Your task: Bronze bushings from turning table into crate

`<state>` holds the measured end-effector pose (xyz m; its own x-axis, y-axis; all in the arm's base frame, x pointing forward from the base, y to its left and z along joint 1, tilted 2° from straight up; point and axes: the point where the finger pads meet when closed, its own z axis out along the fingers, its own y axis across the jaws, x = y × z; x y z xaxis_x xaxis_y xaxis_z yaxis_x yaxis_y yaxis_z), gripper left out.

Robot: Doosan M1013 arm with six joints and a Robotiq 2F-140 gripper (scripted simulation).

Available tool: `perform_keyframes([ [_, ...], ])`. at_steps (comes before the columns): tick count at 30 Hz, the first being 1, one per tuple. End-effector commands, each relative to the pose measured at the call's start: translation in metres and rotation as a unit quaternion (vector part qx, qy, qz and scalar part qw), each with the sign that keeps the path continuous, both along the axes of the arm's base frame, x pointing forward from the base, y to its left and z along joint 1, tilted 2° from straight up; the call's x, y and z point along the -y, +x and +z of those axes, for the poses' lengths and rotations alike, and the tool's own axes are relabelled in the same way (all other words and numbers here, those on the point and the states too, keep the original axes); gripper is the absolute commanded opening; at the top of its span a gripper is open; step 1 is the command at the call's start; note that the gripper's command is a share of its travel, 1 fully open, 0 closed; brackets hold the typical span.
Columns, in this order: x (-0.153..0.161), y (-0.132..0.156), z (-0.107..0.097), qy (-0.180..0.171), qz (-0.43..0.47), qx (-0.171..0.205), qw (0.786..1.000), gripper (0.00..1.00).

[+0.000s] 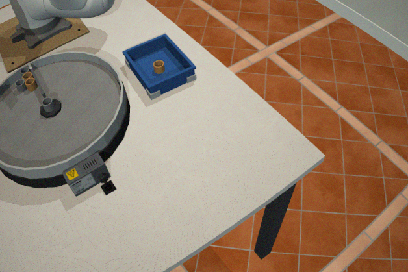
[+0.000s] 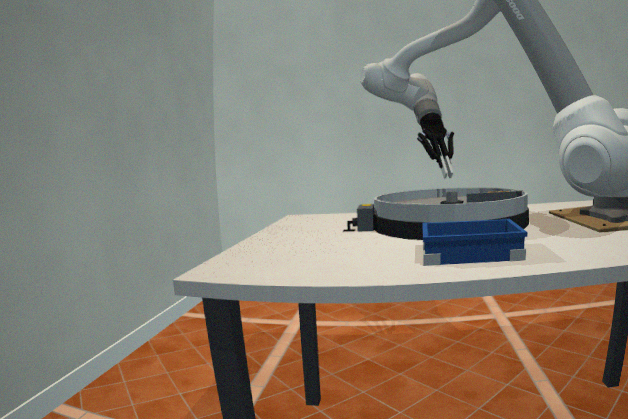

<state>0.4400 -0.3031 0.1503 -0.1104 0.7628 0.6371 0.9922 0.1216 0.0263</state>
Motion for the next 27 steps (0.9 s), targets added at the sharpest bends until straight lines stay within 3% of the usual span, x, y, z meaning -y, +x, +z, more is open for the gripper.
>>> perform_keyframes([
  [1, 0.000, 0.000, 0.000, 0.000, 0.000, 0.000, 1.000, 0.06],
  [9, -0.002, -0.002, 0.000, 0.000, 0.016, 0.000, 1.000, 0.06],
  [15, -0.018, -0.017, 0.000, -0.004, 0.132, -0.001, 0.991, 0.06],
  [23, -0.045, -0.044, -0.001, -0.011, 0.344, -0.001, 0.939, 0.06],
  [25, -0.045, -0.044, -0.001, -0.011, 0.344, -0.001, 0.939, 0.06],
  [27, -0.055, -0.054, -0.002, -0.014, 0.420, -0.002, 0.908, 0.06],
])
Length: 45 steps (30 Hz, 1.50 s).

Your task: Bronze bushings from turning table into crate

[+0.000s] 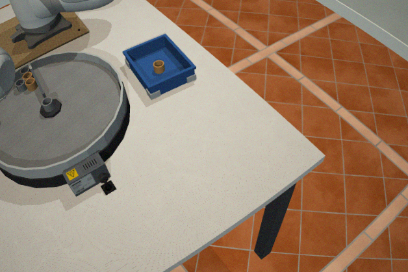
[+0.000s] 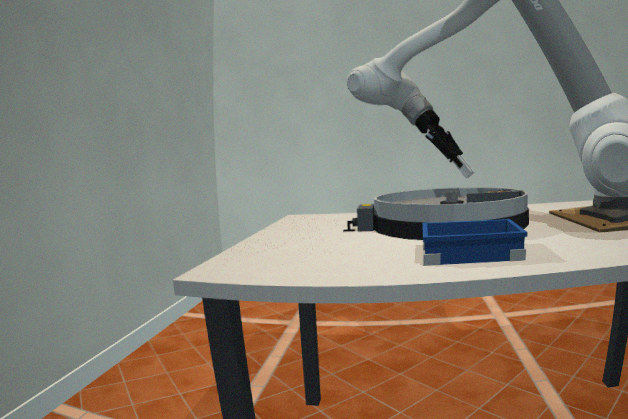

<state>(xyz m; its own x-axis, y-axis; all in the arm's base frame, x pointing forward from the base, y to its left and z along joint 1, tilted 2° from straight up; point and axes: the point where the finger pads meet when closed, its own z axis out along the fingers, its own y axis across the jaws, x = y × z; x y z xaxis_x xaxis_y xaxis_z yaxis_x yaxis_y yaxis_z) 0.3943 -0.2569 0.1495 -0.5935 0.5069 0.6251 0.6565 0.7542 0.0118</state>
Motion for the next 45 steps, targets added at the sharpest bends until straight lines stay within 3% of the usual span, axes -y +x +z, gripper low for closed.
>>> perform_keyframes([
  [1, -0.011, -0.011, -0.001, -0.004, 0.084, 0.002, 0.996, 0.06],
  [7, -0.031, -0.030, -0.002, -0.009, 0.236, 0.001, 0.972, 0.06],
  [13, -0.050, -0.049, -0.003, -0.013, 0.382, 0.001, 0.924, 0.06],
  [15, -0.050, -0.049, -0.003, -0.013, 0.382, 0.001, 0.924, 0.06],
  [22, -0.064, -0.063, -0.003, -0.017, 0.484, 0.001, 0.875, 0.06],
  [45, -0.065, -0.065, -0.003, -0.017, 0.495, 0.001, 0.869, 0.06],
])
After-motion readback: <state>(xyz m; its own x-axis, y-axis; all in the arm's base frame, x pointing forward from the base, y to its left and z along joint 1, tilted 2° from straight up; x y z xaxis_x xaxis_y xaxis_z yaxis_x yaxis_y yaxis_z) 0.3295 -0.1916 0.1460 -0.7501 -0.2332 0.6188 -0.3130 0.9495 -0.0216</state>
